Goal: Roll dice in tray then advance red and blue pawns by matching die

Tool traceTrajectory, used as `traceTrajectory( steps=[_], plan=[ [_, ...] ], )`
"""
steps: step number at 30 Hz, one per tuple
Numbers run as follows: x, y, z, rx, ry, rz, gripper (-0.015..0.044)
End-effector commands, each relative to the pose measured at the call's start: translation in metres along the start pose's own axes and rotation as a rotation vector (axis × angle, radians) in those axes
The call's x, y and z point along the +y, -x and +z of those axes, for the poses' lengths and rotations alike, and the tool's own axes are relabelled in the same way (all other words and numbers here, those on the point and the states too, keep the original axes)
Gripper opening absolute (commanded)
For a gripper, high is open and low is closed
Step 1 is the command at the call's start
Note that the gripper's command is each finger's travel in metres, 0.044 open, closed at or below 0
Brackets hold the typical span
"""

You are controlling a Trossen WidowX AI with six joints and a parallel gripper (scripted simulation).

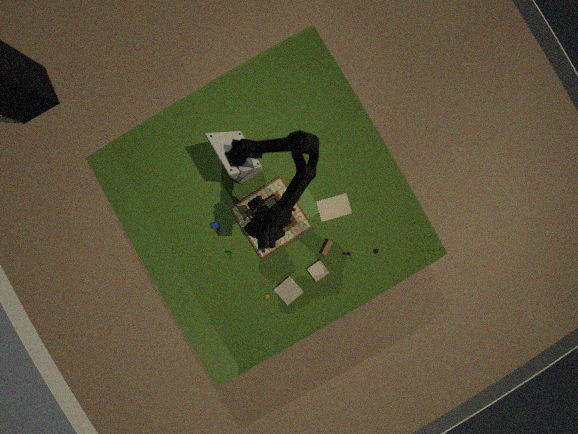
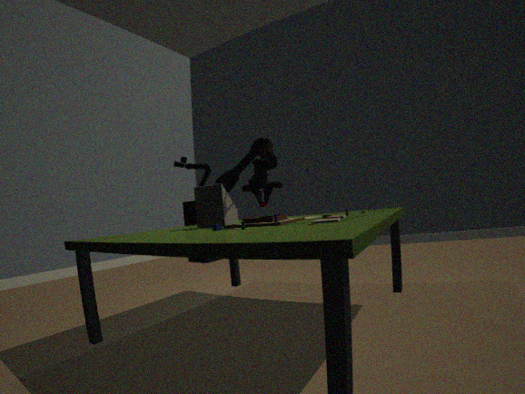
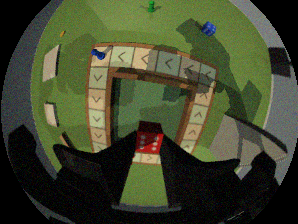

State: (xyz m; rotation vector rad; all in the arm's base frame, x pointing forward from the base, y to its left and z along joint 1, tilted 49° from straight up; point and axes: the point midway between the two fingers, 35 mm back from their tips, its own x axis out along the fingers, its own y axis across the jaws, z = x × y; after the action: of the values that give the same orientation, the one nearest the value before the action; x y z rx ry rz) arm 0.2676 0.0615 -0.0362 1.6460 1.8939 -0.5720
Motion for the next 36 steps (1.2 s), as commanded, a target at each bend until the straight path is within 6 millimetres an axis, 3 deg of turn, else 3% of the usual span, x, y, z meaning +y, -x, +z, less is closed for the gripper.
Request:
traceTrajectory(
  steps=[1,6,19,31,36],
  plan=[
    [0.0,-0.001,-0.008,0.006,-0.054,0.006,0.0],
    [-0.001,-0.002,-0.007,-0.014,-0.056,-0.005,0.0],
    [-0.012,-0.015,-0.002,-0.424,-0.069,-0.12,0.0],
    [-0.014,-0.017,-0.001,-0.802,-0.058,-0.042,0.0],
    [-0.012,-0.016,-0.003,-0.843,-0.054,-0.02,0.0]
  ],
)
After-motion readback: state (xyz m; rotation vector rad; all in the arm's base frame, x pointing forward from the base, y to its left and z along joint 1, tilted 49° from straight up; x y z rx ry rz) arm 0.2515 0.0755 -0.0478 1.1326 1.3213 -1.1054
